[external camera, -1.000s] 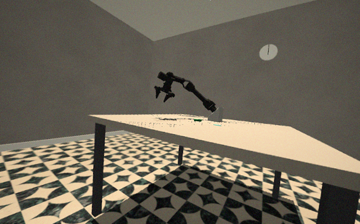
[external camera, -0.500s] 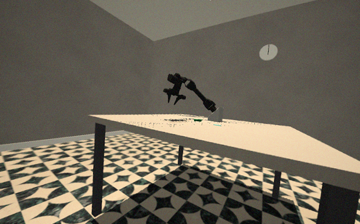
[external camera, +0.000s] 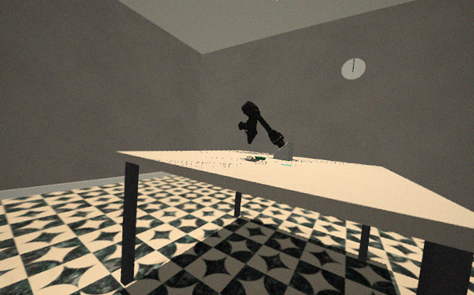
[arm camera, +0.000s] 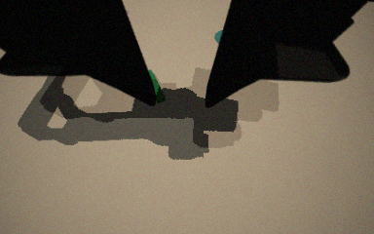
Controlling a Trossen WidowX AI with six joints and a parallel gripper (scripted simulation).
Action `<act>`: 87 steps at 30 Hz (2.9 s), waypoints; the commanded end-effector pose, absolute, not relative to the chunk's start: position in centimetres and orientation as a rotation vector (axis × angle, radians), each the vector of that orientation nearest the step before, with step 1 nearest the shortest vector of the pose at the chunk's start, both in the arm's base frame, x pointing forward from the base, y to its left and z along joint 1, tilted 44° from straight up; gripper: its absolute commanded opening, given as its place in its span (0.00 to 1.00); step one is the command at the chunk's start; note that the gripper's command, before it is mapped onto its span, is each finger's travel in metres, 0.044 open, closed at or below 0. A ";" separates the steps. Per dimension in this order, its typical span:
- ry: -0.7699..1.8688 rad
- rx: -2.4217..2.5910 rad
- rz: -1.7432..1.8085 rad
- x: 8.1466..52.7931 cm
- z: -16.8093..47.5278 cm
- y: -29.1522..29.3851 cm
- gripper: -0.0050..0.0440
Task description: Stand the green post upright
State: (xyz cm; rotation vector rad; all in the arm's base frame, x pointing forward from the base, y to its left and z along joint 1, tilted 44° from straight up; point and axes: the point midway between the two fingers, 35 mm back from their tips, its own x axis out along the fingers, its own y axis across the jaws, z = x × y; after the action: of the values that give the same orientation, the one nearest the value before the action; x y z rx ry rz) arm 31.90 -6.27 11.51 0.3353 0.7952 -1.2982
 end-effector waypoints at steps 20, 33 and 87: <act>1.180 -0.060 -1.072 26.1 5.4 -7.1 0.58; 1.180 -0.059 -1.071 26.0 4.1 -8.4 0.58; 1.182 -0.056 -1.068 26.3 3.2 -9.1 0.15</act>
State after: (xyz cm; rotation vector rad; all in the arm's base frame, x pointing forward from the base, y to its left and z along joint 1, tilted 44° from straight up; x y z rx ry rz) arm 25.82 -9.76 2.62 -0.0611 1.1900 -1.0743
